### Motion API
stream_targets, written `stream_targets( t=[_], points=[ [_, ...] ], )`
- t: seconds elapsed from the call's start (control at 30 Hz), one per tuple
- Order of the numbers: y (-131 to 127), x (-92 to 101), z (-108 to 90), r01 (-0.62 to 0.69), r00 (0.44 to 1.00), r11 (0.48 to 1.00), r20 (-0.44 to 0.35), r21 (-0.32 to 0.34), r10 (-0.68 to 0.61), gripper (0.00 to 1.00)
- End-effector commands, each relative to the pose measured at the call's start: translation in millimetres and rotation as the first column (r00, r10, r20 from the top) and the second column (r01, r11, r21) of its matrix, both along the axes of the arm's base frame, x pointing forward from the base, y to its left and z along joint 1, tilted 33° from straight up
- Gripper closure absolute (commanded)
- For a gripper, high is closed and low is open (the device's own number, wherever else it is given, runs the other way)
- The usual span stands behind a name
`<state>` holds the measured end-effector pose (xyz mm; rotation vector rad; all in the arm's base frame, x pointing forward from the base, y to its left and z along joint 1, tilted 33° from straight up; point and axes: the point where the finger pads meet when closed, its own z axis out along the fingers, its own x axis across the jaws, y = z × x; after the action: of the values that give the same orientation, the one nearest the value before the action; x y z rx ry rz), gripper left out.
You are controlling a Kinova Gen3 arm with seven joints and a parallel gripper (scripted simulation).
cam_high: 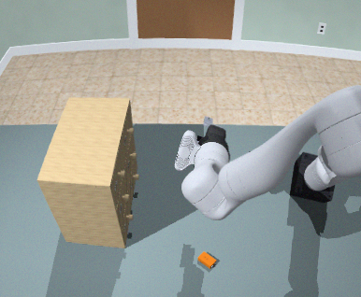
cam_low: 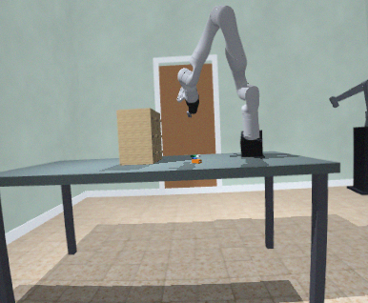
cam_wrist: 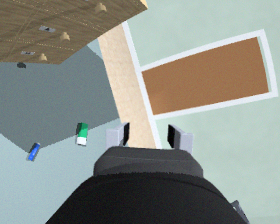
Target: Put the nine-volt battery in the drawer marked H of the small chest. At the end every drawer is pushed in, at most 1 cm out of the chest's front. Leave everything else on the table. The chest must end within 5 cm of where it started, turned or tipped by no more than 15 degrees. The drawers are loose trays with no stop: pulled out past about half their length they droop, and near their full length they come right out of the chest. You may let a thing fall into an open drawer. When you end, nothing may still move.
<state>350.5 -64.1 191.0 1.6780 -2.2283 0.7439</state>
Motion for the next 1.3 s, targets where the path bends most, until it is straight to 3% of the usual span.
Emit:
stream_targets(
  t=[0.0,0.13,0.17,0.37,0.4,0.7,0.73,0.93,0.97,1.27],
  points=[
    [-2,0.5,0.3,0.006,1.0,1.0,0.001,0.0,-0.006,0.0],
    [-2,0.5,0.3,0.006,1.0,1.0,0.001,0.0,-0.006,0.0],
    [-10,-6.0,-1.0,0.095,0.995,0.995,0.007,0.019,-0.095,0.0],
    [-10,-6.0,-1.0,0.095,0.995,0.995,0.007,0.019,-0.095,0.0],
    [-17,-12.7,-2.3,0.185,0.983,0.982,0.012,0.039,-0.185,0.0],
    [-17,-12.7,-2.3,0.185,0.983,0.982,0.012,0.039,-0.185,0.0],
    [-24,-19.5,-3.5,0.273,0.962,0.96,0.014,0.058,-0.274,0.0],
    [-24,-19.5,-3.5,0.273,0.962,0.96,0.014,0.058,-0.274,0.0],
    [-30,-26.4,-4.7,0.36,0.932,0.93,0.015,0.078,-0.362,0.0],
    [-30,-26.4,-4.7,0.36,0.932,0.93,0.015,0.078,-0.362,0.0]
  ],
)
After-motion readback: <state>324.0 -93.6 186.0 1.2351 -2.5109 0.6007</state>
